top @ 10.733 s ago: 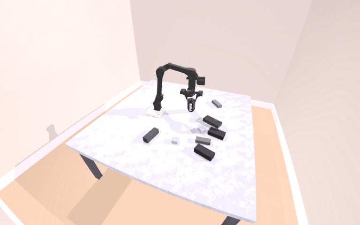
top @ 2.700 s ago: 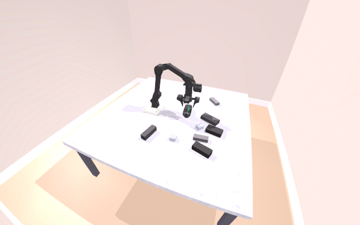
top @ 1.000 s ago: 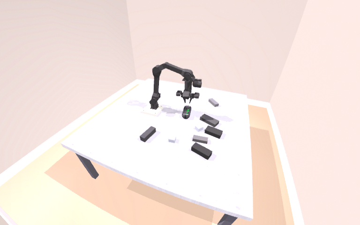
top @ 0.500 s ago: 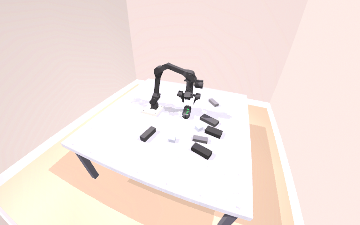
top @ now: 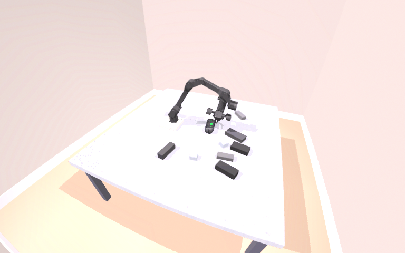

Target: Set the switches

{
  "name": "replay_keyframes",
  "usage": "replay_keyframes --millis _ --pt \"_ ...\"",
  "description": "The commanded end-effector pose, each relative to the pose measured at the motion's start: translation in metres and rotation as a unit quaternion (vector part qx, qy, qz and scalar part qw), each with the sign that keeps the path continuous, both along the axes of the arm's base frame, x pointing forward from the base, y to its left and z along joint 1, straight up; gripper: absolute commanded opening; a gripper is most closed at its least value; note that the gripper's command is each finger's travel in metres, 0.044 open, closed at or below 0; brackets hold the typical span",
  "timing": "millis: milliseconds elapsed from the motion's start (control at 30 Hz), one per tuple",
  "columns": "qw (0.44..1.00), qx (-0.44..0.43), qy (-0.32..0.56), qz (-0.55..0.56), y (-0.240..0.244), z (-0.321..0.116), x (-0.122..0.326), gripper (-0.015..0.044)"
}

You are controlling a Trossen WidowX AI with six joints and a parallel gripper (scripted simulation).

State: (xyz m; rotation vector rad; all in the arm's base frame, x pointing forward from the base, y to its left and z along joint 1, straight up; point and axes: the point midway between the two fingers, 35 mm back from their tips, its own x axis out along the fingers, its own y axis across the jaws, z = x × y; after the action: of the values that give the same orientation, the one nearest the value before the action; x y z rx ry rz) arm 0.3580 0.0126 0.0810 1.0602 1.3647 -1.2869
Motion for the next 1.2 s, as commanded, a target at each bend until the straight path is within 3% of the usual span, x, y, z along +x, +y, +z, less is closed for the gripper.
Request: replay_keyframes --millis 0,1167 --pt "1.0 0.001 -0.001 0.002 0.001 0.0 0.002 0.0" --pt "1.0 0.001 -0.001 0.002 0.001 -0.048 0.003 0.0"
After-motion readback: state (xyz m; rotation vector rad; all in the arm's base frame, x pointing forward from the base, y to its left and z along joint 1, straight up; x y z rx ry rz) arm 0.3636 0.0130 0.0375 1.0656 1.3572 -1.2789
